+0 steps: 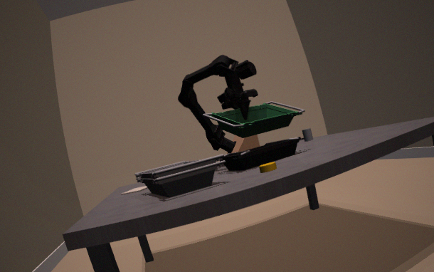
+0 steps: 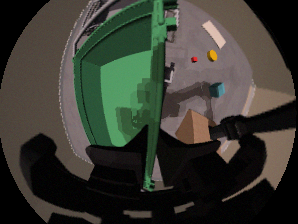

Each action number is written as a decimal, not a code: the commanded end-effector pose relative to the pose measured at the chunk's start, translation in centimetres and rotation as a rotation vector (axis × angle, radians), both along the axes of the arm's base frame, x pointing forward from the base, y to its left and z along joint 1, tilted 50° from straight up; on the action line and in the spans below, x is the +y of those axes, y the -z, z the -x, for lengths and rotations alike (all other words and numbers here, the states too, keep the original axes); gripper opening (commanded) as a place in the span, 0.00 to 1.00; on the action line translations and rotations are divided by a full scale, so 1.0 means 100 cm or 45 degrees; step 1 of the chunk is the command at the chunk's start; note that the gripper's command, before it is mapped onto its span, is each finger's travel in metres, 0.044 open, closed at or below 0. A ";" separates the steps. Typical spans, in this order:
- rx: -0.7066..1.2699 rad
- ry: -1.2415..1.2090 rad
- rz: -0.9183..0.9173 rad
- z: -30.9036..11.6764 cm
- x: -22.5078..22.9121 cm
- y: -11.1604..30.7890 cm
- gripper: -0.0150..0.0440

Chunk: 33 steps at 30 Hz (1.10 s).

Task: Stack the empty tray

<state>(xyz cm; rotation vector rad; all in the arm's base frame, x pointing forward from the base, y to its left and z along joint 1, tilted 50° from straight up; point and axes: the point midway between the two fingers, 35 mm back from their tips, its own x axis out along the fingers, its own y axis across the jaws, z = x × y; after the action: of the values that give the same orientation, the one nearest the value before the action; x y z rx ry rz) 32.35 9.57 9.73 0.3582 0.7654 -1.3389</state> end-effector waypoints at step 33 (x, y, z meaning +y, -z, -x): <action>-0.037 -0.025 -0.011 0.001 -0.004 -0.017 0.25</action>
<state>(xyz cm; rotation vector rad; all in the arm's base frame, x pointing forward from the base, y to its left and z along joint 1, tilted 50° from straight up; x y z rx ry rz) 32.26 8.59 10.67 0.3665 0.7573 -1.3403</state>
